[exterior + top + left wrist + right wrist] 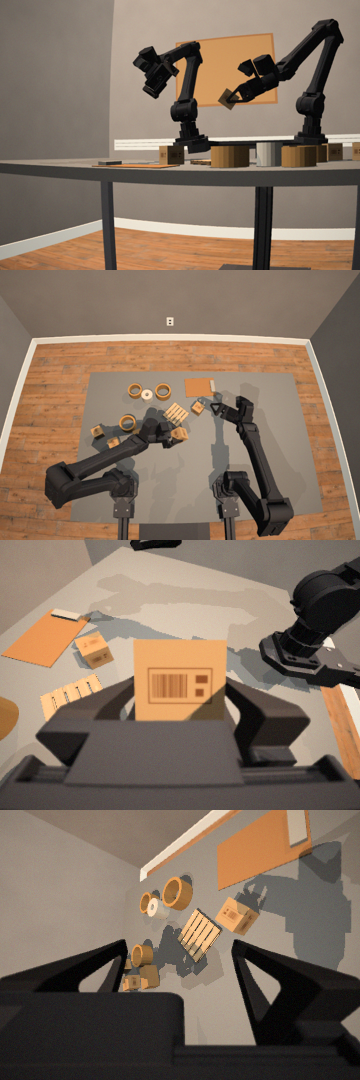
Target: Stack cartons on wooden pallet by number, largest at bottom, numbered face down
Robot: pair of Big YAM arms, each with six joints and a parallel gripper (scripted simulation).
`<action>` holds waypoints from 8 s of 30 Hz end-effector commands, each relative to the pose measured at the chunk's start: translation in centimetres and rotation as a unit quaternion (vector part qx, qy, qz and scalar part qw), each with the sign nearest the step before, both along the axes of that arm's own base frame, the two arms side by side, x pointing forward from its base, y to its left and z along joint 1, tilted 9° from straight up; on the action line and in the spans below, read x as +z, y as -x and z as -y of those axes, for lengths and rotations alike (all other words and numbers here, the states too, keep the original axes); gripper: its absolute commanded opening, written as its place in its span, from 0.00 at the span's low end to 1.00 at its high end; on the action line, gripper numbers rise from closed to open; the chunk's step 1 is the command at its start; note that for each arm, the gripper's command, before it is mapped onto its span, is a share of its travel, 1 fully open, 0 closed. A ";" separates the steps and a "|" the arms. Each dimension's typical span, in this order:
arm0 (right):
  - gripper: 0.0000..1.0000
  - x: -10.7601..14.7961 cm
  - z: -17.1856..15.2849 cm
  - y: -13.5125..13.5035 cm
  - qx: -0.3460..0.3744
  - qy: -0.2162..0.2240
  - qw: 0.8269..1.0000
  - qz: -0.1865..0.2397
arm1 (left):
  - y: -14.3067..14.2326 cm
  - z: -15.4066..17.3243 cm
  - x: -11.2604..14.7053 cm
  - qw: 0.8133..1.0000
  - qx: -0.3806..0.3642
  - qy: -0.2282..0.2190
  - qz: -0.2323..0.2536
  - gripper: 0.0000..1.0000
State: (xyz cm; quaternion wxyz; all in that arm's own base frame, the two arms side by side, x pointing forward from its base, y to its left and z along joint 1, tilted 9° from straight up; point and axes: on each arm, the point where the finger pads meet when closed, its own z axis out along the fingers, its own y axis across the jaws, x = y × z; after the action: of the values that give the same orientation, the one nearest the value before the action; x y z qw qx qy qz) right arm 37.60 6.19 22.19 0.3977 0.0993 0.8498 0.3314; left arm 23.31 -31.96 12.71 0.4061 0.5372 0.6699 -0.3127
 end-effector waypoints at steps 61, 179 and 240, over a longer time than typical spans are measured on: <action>1.00 1.4 11.0 -8.1 -0.060 0.392 0.918 0.022 | 3.2 -0.5 -18.7 0.938 0.172 -0.297 -0.045 0.54; 1.00 1.4 11.0 -8.1 -0.060 0.392 0.918 0.022 | -21.0 9.6 -9.3 0.910 0.355 -0.211 -0.021 0.83; 1.00 1.4 11.0 -8.1 -0.060 0.392 0.918 0.022 | -26.2 10.8 -16.2 0.906 0.336 -0.246 -0.072 0.83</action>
State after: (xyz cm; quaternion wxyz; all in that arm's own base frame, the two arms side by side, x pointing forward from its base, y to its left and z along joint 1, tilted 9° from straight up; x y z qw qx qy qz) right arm 44.00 -4.41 20.72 0.4176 -0.0183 0.9074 -0.0435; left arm 46.91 -42.06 -3.79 0.2756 0.3468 0.8964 -0.0167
